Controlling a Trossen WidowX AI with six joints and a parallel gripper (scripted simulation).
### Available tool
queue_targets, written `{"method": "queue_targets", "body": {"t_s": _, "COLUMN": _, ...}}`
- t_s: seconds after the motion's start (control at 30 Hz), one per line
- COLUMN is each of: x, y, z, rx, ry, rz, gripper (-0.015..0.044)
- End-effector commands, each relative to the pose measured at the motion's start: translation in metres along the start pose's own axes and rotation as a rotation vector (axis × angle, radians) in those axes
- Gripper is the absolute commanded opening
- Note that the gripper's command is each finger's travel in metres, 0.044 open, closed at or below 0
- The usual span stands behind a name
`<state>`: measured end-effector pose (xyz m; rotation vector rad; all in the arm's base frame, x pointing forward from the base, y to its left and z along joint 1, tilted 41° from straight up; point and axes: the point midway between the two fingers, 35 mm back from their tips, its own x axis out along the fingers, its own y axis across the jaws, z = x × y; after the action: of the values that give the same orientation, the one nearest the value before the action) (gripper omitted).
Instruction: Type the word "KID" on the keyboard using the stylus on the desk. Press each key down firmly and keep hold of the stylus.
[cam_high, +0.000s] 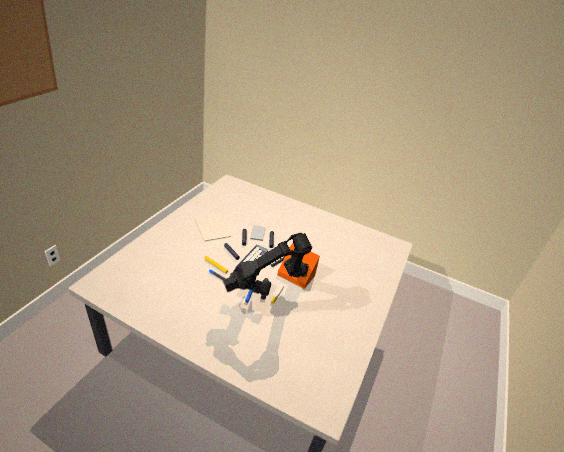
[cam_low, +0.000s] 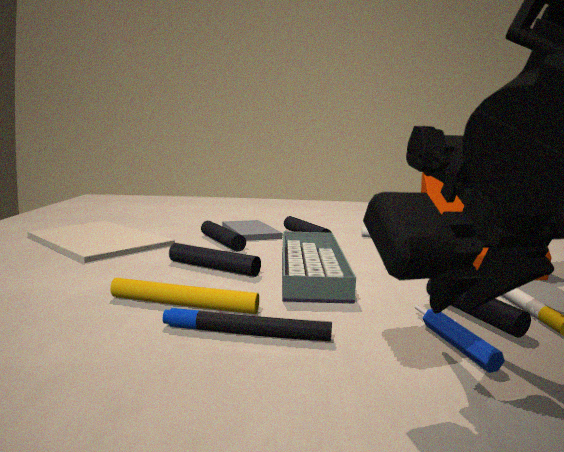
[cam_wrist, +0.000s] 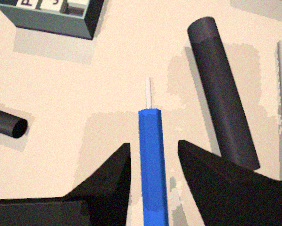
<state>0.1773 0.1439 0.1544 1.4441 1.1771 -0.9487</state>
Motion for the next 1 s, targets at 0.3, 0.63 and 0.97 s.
{"method": "queue_targets", "body": {"t_s": 0.3, "x": 0.011, "y": -0.001, "z": -0.005, "rx": 0.002, "ry": -0.005, "rz": -0.002, "gripper": 0.015}}
{"method": "queue_targets", "body": {"t_s": 0.63, "x": 0.019, "y": -0.001, "z": -0.009, "rx": 0.002, "ry": -0.004, "rz": -0.002, "gripper": 0.015}}
{"method": "queue_targets", "body": {"t_s": 0.97, "x": 0.018, "y": -0.001, "z": -0.01, "rx": -0.001, "ry": -0.001, "rz": -0.003, "gripper": 0.0012}}
